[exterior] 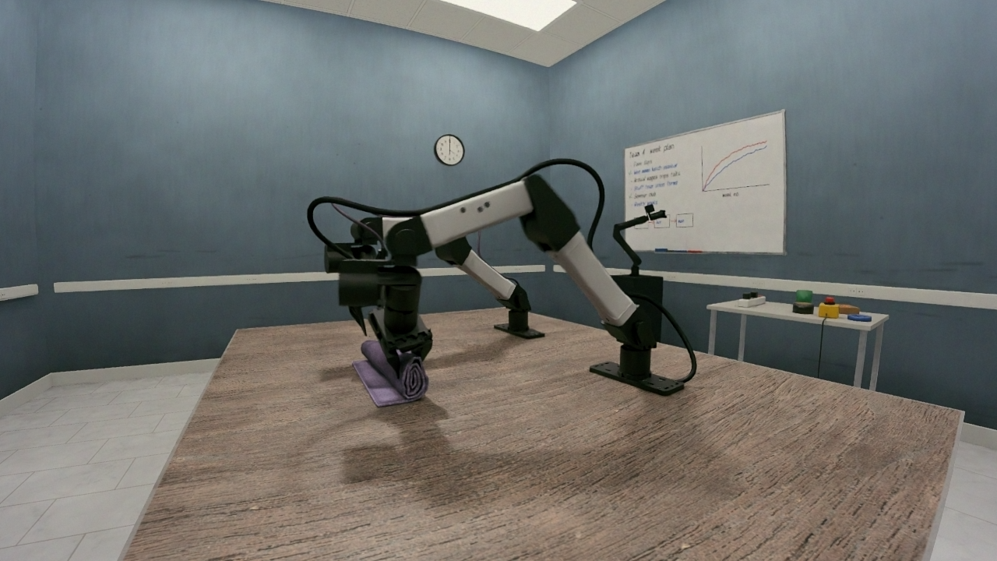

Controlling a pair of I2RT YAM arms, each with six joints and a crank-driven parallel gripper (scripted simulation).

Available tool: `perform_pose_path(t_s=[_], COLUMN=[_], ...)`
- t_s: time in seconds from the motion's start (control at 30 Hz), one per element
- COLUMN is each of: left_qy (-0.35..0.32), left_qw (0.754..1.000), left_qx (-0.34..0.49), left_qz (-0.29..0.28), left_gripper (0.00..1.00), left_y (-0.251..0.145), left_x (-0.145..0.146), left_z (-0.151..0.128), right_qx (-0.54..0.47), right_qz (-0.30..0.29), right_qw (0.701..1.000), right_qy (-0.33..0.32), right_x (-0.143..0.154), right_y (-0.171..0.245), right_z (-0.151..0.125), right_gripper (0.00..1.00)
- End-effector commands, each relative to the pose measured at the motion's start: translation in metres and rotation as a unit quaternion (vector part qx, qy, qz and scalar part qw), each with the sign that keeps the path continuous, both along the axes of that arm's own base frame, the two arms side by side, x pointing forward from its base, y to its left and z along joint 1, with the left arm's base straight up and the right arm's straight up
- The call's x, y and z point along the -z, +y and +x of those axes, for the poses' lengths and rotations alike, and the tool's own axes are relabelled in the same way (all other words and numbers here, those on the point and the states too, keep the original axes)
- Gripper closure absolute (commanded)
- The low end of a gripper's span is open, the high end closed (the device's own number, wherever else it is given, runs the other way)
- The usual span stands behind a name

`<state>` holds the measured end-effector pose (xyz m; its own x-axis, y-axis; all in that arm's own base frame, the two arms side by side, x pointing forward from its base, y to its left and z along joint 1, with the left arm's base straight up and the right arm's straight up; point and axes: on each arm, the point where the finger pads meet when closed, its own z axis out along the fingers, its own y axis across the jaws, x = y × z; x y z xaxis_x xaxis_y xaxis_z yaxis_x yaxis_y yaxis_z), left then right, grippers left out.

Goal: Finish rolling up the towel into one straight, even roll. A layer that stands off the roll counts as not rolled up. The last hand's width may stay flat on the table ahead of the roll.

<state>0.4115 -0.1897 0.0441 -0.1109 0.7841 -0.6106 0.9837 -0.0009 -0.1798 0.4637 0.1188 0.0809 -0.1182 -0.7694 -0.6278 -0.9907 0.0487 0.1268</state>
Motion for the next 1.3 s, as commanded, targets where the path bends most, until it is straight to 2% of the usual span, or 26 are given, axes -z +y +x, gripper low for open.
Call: perform_pose_path(t_s=[0.0, 0.1, 0.2, 0.37, 0.53, 0.73, 1.0, 1.27], left_qy=[0.126, 0.168, 0.181, 0.181, 0.181, 0.181, 0.181, 0.181], left_qw=[0.992, 0.986, 0.983, 0.983, 0.983, 0.983, 0.983, 0.983], left_qx=[0.013, 0.012, 0.012, 0.012, 0.012, 0.012, 0.012, 0.012], left_qz=[0.002, 0.004, 0.005, 0.005, 0.005, 0.005, 0.005, 0.005], left_gripper=[0.6, 0.6, 0.6, 0.6, 0.6, 0.6, 0.6, 0.6], left_y=[0.004, 0.004, 0.004, 0.004, 0.004, 0.004, 0.004, 0.004], left_x=[-0.006, -0.007, -0.007, -0.007, -0.007, -0.007, 0.002, 0.002], left_z=[-0.021, -0.021, -0.021, -0.021, -0.021, -0.021, -0.021, -0.021], right_qx=[-0.044, -0.034, -0.031, -0.018, -0.009, -0.009, -0.05, -0.051], right_qz=[-0.008, -0.007, -0.006, -0.005, -0.004, -0.003, 0.007, 0.007], right_qw=[0.999, 0.996, 0.995, 0.984, 0.974, 0.972, 0.97, 0.97], right_qy=[-0.026, -0.081, -0.099, -0.177, -0.227, -0.236, -0.236, -0.236], right_x=[-0.015, -0.016, -0.016, -0.017, -0.018, -0.018, -0.033, -0.006], right_y=[0.01, 0.016, 0.018, 0.025, 0.03, 0.031, 0.03, 0.03], right_z=[-0.009, -0.013, -0.014, -0.019, -0.022, -0.022, 0.004, 0.004], right_gripper=[0.09, 0.08, 0.07, 0.05, 0.03, 0.02, 0.02, 0.02])
